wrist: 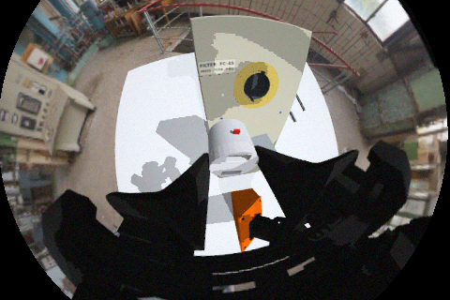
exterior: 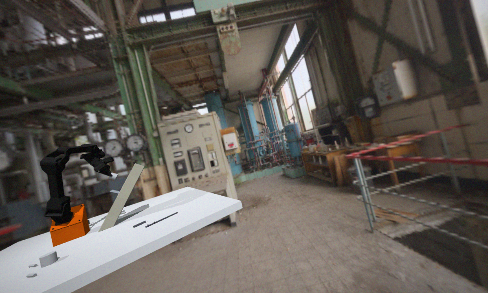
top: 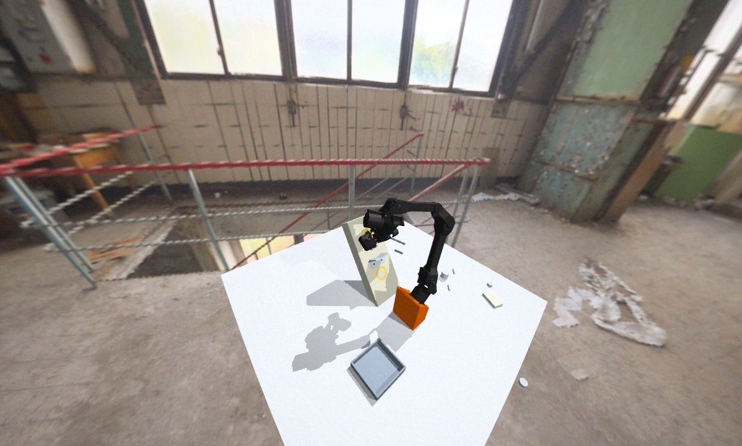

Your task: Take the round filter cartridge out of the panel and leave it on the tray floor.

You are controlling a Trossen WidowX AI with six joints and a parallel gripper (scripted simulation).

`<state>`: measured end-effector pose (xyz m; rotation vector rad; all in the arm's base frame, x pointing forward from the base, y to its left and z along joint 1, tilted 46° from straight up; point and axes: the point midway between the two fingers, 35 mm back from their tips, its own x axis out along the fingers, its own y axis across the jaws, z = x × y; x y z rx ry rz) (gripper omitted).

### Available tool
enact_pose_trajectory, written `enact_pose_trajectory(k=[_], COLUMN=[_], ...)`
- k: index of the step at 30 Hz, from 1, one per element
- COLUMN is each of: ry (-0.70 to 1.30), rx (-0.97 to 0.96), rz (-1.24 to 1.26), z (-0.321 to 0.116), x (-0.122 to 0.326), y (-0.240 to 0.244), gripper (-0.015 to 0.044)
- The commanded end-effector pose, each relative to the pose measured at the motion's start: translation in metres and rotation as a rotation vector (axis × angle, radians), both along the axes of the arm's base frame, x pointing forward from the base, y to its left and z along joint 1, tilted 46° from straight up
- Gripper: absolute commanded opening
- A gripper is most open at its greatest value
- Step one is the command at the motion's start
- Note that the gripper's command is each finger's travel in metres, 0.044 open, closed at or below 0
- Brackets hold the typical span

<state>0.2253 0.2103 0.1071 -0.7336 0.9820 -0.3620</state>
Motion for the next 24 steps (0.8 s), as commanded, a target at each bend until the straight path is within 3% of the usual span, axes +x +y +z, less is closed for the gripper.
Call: enact_pose_trajectory(k=[1, 5, 24], ry=[-0.004, 0.022, 0.607], rx=[0.006, -0.002, -0.031], rz=[0.0, 0.015, 0.552], z=[-0.018, -0.016, -0.127], x=[-0.001, -0.003, -0.09], y=[0.014, 0.01, 0.066], gripper=[0.0, 0.0, 0.0])
